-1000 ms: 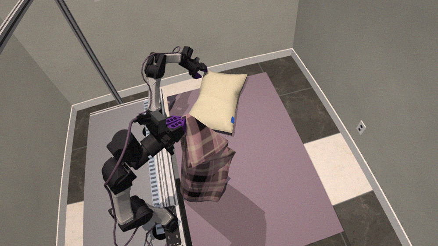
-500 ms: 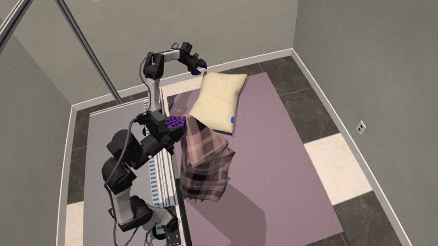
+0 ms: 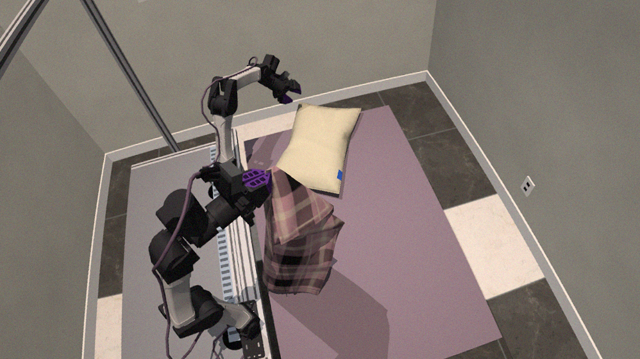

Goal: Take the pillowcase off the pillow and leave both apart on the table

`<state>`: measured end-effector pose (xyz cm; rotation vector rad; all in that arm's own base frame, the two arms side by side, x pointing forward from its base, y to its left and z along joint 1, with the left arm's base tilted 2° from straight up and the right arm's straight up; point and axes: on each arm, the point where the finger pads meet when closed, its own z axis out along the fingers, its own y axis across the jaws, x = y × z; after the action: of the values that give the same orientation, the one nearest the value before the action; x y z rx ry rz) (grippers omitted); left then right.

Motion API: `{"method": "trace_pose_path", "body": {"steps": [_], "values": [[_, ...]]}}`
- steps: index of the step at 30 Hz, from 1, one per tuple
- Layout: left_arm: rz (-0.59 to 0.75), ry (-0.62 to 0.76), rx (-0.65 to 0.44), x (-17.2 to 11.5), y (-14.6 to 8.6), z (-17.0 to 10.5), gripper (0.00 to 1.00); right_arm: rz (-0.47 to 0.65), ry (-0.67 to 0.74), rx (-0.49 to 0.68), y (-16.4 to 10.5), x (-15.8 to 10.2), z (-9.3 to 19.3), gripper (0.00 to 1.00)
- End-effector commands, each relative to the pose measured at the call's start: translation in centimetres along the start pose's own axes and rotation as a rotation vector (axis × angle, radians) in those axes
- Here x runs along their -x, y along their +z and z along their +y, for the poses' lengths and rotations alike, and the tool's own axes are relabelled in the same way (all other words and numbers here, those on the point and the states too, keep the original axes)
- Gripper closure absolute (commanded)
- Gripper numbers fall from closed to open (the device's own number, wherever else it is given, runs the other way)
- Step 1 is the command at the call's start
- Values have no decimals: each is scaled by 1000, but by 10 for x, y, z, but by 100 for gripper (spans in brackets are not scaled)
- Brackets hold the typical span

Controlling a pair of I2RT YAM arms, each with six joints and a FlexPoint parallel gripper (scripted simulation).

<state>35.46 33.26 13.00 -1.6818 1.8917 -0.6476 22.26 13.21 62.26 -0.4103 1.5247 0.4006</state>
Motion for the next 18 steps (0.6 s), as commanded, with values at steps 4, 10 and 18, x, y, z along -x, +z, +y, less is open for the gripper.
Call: {"method": "trace_pose_path", "body": {"steps": [4, 10, 18], "values": [[-6, 20, -12, -4, -29, -23, 40, -29, 11, -5, -3, 7, -1, 100], [24, -6, 10, -7, -18, -11, 40, -29, 11, -5, -3, 7, -1, 100], [-24, 95, -11, -14, -22, -30, 40, -29, 11, -5, -3, 7, -1, 100]]}}
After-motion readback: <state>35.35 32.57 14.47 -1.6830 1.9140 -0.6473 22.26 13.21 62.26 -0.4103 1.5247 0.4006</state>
